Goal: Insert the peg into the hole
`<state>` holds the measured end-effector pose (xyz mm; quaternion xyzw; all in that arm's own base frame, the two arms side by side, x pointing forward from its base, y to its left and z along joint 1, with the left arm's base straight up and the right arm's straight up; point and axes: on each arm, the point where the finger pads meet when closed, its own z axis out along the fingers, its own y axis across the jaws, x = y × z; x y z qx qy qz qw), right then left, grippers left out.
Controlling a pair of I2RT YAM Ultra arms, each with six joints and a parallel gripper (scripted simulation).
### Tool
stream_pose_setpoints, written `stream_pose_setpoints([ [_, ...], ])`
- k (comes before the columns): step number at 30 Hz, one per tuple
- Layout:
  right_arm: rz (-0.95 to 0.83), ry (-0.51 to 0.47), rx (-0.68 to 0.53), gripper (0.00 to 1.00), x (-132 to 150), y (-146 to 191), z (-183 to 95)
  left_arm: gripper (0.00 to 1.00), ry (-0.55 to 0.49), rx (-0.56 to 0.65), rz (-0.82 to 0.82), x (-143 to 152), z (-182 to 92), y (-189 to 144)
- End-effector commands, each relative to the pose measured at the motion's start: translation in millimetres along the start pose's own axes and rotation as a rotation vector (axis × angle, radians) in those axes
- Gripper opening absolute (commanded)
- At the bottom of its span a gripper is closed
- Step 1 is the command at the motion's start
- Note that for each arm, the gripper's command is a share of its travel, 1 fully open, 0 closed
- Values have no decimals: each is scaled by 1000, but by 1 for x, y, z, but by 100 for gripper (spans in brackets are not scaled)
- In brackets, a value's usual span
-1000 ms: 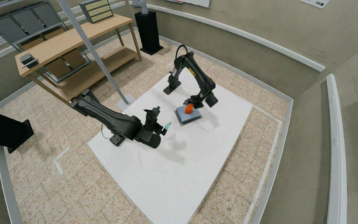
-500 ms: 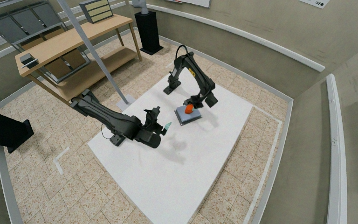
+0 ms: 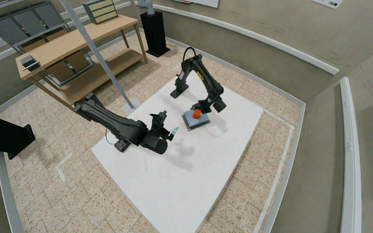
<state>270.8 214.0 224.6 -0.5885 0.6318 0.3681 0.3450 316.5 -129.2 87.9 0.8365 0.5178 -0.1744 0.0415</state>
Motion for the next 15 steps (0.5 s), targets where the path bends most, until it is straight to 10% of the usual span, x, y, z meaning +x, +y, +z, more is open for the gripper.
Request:
stream_pose_setpoints([
  [1,-24,-34,-13,100,-16,3,-5,40,-15,-62,7,-6,-13,2],
  [15,-24,-34,-13,100,-16,3,-5,40,-21,-14,-4,2,6,1],
])
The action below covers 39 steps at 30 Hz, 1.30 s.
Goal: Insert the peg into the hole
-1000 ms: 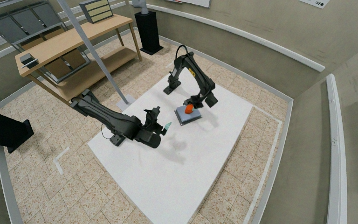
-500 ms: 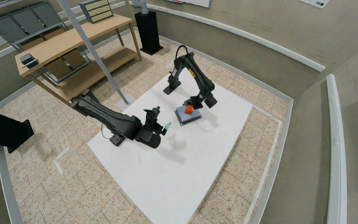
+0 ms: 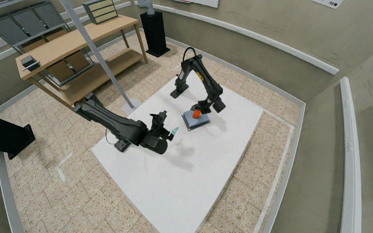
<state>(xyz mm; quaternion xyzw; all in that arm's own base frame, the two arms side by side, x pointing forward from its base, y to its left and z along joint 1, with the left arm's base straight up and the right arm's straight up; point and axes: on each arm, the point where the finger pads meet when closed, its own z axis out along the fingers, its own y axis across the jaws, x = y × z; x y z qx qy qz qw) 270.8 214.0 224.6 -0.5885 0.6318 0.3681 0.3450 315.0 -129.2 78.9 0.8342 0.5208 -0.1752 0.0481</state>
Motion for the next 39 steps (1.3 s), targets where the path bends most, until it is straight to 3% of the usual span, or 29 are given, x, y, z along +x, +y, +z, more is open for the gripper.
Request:
stream_pose_setpoints([
  [1,-24,-34,-13,100,-16,3,-5,52,-16,7,-1,1,-1,2],
  [3,-24,-34,-13,100,-16,3,-5,70,-15,5,3,1,-4,2],
  [13,-24,-34,-13,100,-16,3,-5,70,-12,26,-4,8,-21,4],
  [19,-24,-34,-13,100,-16,3,-5,70,-10,-37,13,-5,-53,1],
  [39,-24,-34,-13,100,-16,3,-5,70,-14,-24,14,-6,-49,1],
])
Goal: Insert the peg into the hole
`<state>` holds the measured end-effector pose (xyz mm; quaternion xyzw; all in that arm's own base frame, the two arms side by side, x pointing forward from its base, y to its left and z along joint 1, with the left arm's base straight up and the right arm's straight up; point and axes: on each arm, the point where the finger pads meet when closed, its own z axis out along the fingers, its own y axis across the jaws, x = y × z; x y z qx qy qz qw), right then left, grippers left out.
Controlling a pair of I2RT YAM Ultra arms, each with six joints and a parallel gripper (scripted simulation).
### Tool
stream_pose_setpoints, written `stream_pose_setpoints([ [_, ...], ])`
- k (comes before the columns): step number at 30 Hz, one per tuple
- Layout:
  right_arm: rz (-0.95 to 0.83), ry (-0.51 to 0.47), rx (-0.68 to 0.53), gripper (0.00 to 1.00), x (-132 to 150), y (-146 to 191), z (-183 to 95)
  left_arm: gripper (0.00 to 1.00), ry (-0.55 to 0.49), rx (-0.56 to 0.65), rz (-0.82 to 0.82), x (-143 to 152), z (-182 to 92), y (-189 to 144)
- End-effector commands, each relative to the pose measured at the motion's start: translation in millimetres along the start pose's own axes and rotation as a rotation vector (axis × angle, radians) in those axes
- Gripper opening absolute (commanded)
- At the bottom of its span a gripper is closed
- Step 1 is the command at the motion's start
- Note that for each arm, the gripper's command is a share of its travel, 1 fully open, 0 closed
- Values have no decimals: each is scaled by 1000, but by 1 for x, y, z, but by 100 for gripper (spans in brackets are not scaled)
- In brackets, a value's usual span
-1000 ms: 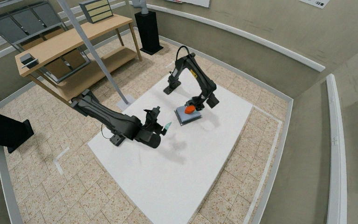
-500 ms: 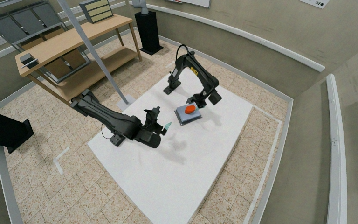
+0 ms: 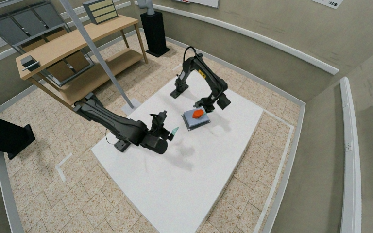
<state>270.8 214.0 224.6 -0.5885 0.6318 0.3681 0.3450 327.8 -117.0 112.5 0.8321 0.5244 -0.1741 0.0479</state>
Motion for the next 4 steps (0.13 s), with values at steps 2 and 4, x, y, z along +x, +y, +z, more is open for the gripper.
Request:
stream_pose_setpoints([
  [2,-24,-34,-13,100,-16,3,-5,70,-16,-22,22,-10,-11,-1],
  [4,-24,-34,-13,100,-16,3,-5,70,-16,-22,22,-10,-11,-1],
])
